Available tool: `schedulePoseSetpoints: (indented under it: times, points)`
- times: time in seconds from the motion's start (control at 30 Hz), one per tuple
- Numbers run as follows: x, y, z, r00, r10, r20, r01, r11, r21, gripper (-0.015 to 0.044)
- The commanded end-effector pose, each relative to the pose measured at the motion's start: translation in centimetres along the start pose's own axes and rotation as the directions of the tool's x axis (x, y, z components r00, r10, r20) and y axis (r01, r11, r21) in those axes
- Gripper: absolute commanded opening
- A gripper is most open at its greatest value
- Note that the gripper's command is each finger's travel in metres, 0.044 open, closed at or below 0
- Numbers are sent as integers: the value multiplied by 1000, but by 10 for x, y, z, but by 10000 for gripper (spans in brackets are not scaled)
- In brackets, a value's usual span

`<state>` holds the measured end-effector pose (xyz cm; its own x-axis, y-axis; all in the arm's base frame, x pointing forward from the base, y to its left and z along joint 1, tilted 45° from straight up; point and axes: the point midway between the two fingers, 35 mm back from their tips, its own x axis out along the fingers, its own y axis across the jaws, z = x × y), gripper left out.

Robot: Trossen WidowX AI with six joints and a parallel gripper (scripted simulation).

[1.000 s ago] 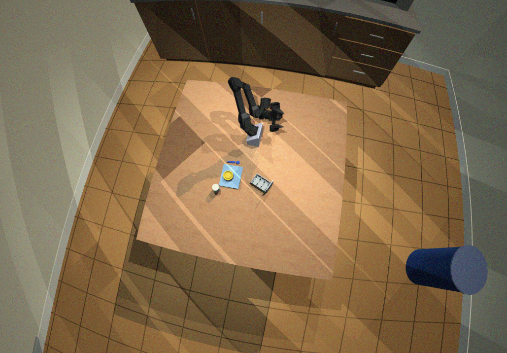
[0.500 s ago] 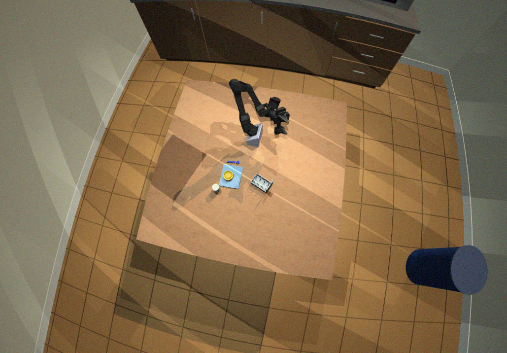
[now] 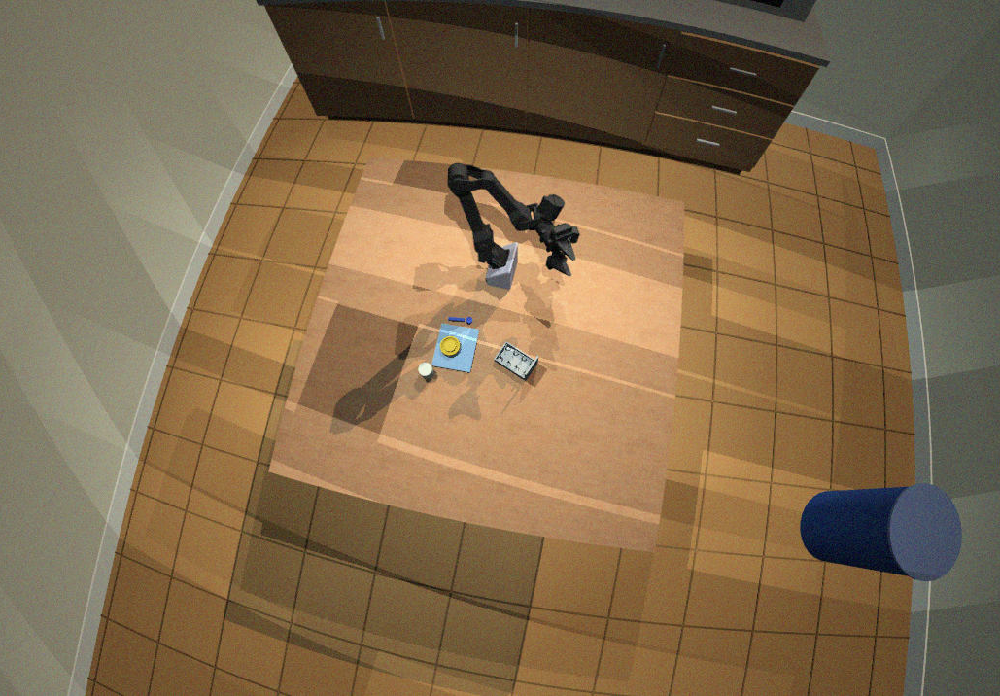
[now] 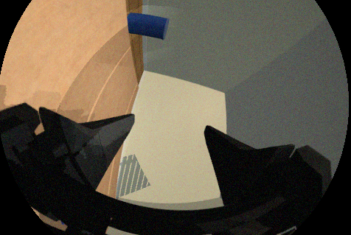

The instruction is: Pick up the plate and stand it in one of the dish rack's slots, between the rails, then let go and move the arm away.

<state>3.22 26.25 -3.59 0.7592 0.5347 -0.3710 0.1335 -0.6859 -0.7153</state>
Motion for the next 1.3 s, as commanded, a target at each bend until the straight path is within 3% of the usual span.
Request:
schedulePoseSetpoints:
  times: [0.0, 0.17, 0.6, 0.97, 1.27]
  points:
    - [15, -2, -7, 998, 62, -33, -60, 996, 68, 400]
    - [33, 4, -14, 986, 157, -58, -152, 985, 82, 400]
    - [78, 18, -68, 905, 386, -179, -294, 871, 393, 400]
    - [104, 35, -121, 789, 563, -248, -321, 721, 614, 400]
    - [118, 58, -172, 660, 700, -273, -265, 556, 788, 400]
